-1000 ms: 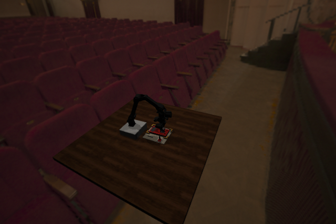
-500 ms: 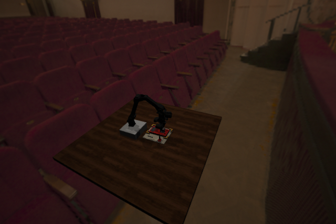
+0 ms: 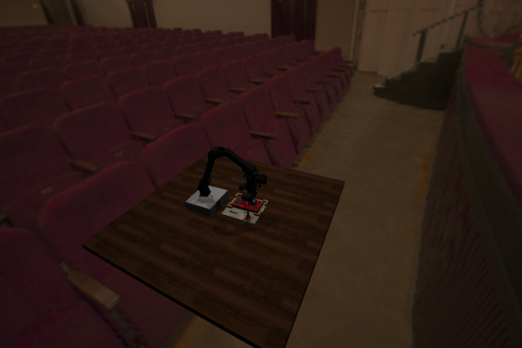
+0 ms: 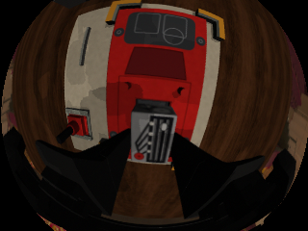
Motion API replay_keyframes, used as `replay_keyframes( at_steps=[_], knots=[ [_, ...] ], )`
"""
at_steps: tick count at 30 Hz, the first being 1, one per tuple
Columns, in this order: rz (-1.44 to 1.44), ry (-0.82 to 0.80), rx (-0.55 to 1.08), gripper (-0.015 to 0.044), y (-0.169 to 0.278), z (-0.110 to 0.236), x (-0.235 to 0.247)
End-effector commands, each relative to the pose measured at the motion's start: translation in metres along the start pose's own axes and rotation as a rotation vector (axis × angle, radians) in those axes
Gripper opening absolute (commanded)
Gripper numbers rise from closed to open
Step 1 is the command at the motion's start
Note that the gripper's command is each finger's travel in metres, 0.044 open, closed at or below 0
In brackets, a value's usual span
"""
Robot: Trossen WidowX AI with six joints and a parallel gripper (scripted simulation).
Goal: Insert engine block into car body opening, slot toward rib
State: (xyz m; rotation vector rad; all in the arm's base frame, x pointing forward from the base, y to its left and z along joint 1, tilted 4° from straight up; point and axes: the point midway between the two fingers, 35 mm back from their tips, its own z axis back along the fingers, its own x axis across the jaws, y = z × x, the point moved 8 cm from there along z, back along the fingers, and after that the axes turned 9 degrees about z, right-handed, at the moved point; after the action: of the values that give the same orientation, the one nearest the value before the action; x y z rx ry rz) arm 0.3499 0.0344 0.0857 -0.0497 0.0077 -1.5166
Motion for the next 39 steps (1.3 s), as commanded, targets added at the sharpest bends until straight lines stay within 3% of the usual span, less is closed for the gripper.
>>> replay_keyframes(
  at_steps=[1, 39],
  knots=[
    [0.008, 0.004, 0.001, 0.0159, 0.000, -0.001, 0.000],
    [0.005, 0.004, 0.001, 0.0159, 0.000, -0.013, 0.000]
  ],
)
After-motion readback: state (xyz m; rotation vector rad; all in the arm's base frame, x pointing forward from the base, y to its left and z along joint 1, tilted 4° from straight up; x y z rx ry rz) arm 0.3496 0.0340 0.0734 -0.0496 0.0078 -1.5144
